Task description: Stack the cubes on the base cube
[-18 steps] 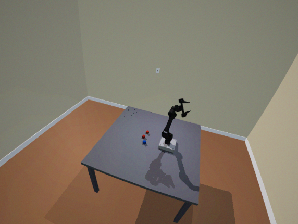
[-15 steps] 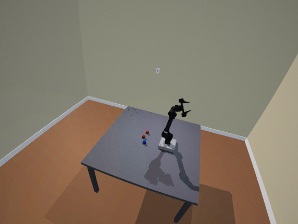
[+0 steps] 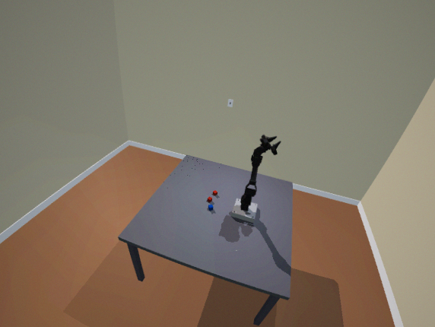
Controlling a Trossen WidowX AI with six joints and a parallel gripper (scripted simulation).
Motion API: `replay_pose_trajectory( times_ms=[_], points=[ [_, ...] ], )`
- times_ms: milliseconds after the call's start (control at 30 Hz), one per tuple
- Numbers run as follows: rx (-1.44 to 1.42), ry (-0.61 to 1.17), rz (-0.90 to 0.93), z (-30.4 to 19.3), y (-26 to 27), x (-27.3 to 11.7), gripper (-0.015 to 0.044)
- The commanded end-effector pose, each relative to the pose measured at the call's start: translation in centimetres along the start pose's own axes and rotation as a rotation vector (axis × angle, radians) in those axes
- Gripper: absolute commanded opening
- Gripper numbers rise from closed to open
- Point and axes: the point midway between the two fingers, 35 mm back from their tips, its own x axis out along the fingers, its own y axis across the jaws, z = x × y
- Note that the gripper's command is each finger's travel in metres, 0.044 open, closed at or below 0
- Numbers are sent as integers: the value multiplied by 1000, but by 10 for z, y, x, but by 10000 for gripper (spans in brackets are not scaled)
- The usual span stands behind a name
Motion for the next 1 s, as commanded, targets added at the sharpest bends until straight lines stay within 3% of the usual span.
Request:
replay_pose_trajectory(
  times_ms=[0,200,400,700,967],
  points=[
    [-132,79,183,-35,55,-1,265],
    [-330,174,498,-89,140,-28,265],
    [-516,225,836,-139,214,-85,265],
    [-771,222,1371,-198,287,-211,265],
    [-975,142,1858,-232,300,-342,265]
  ],
)
